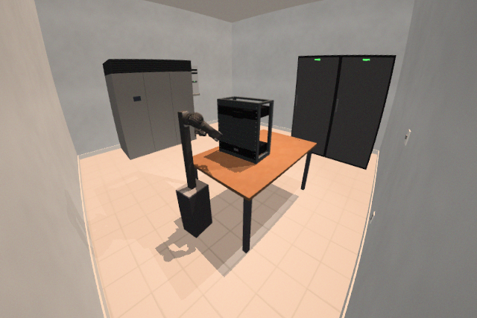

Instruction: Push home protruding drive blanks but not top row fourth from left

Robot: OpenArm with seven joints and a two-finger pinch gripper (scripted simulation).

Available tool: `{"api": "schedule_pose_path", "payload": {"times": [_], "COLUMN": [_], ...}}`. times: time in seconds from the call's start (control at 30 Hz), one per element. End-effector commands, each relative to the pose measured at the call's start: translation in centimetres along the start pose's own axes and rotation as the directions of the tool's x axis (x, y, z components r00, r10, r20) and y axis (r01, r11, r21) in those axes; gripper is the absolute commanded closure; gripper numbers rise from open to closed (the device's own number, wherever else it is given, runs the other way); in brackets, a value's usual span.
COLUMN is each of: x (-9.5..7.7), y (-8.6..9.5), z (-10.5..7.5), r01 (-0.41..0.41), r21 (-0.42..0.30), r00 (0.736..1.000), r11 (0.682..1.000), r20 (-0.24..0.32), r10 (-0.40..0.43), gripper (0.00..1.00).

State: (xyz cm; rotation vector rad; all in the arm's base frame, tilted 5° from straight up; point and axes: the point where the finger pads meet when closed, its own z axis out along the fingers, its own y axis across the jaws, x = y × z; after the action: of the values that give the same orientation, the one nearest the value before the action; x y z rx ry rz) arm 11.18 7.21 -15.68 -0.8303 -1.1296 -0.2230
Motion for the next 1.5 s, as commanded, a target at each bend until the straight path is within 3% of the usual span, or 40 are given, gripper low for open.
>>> {"api": "schedule_pose_path", "payload": {"times": [0.0,1.1,1.47], "x": [0.09,0.22,0.52], "y": [-0.03,0.04,0.32], "z": [0.0,-0.05,-0.38], "r01": [0.003,0.019,0.067], "r21": [0.001,-0.015,-0.068], "r00": [1.0,1.0,0.998], "r11": [1.0,1.0,0.995], "r20": [0.0,-0.003,-0.009], "r10": [-0.003,-0.019,-0.068], "gripper": [0.0,0.0,0.0]}}
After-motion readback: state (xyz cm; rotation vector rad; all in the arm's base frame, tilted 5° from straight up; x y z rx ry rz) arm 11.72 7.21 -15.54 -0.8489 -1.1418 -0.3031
